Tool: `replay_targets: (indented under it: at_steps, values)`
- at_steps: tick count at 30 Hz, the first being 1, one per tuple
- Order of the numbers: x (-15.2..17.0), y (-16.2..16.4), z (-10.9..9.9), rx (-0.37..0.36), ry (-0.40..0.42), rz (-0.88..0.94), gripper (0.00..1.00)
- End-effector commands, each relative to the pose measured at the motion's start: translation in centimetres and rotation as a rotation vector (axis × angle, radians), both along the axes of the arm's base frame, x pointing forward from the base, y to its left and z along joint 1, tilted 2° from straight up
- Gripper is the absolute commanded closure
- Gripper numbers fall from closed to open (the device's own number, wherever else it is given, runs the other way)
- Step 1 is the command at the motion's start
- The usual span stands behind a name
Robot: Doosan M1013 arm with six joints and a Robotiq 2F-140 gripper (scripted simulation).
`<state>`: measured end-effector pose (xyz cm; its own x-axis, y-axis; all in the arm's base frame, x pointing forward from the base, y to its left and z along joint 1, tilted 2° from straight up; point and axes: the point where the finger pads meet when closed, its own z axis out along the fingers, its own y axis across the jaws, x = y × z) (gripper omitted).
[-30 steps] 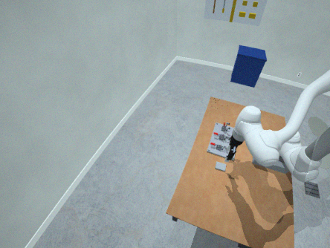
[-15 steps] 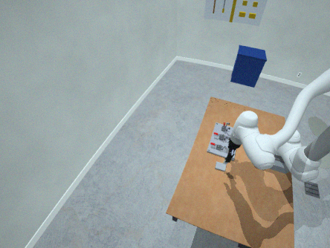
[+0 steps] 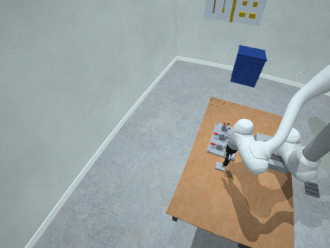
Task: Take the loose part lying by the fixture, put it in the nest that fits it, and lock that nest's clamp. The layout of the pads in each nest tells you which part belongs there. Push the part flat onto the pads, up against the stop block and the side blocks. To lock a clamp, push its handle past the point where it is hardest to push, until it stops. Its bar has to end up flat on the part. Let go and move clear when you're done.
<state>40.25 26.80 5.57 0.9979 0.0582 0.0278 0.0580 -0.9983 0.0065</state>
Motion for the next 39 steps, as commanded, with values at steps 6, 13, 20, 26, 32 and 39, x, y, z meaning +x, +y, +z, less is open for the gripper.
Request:
replay_targets:
  at_steps: [6,13,20,26,32,39]
  values:
    - [0.1,0.0,-2.9,0.0,0.0,0.0,0.38]
    - [0.1,0.0,-4.3,0.0,0.0,0.0,0.38]
    - [0.2,0.0,-5.1,0.0,0.0,0.0,0.38]
    - [0.2,0.0,-5.2,0.0,0.0,0.0,0.38]
    - [0.2,0.0,-5.2,0.0,0.0,0.0,0.38]
    - [0.2,0.0,-5.2,0.0,0.0,0.0,0.38]
